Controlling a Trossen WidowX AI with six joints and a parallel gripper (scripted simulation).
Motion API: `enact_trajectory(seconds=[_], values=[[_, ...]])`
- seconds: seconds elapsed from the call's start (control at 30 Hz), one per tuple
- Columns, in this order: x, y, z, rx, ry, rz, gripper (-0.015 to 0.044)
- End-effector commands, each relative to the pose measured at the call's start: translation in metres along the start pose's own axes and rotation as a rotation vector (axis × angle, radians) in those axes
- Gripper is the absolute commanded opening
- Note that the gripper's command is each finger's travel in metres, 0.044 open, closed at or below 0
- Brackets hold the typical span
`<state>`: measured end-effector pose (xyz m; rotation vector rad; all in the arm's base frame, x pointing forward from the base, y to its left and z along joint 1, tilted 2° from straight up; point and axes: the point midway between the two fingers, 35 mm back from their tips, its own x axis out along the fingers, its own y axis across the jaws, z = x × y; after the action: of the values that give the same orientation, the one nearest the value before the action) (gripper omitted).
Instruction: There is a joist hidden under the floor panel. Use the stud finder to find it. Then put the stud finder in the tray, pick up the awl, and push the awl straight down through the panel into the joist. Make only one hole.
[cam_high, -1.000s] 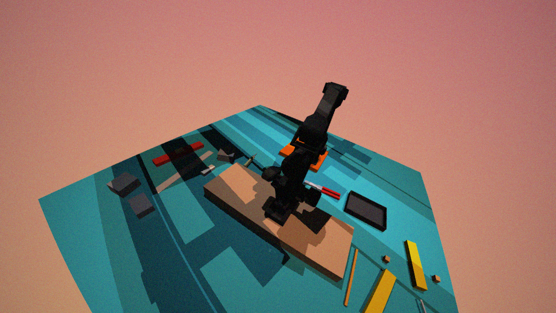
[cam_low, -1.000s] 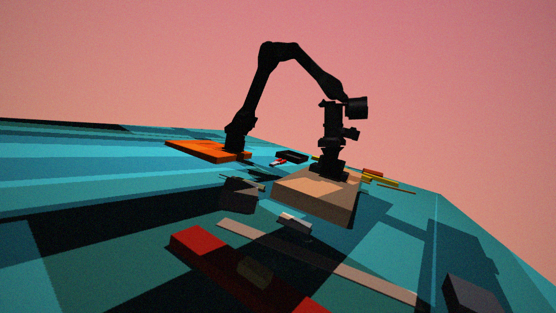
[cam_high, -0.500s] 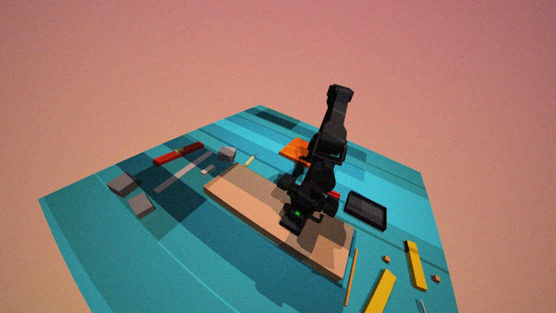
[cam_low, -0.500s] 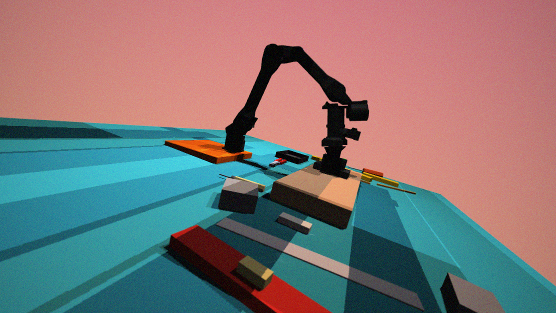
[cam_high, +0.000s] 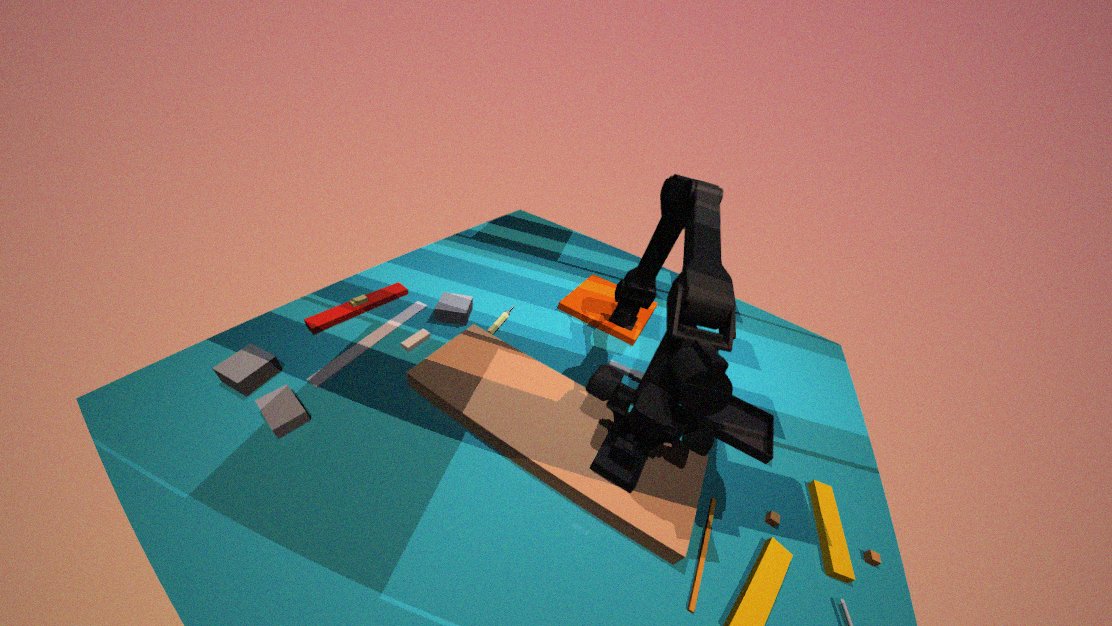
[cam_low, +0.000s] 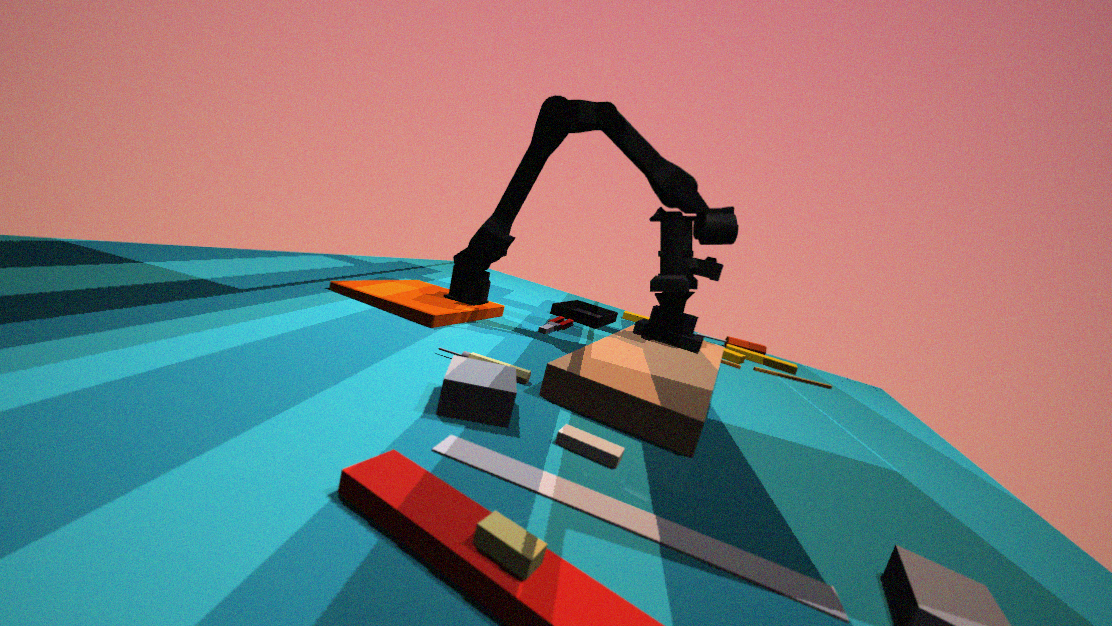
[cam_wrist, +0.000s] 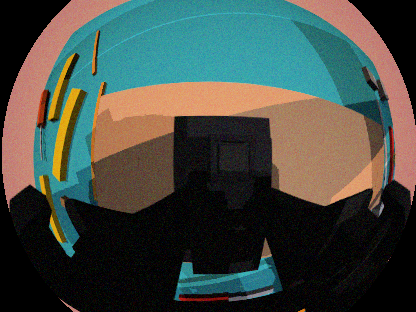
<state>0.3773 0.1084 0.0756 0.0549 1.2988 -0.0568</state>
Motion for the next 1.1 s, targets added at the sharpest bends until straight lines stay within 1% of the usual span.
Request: enact_trajectory(seconds=[0.0,0.5,0.9,1.07], values=[[0.000,0.018,0.000,0.000,-0.001,0.004,0.0000],[-0.001,0.073,0.000,0.001,0.000,0.009,0.0000],[-0.001,0.071,0.000,-0.001,-0.001,0.008,0.0000],[-0.001,0.057,0.000,0.000,0.000,0.007,0.0000]])
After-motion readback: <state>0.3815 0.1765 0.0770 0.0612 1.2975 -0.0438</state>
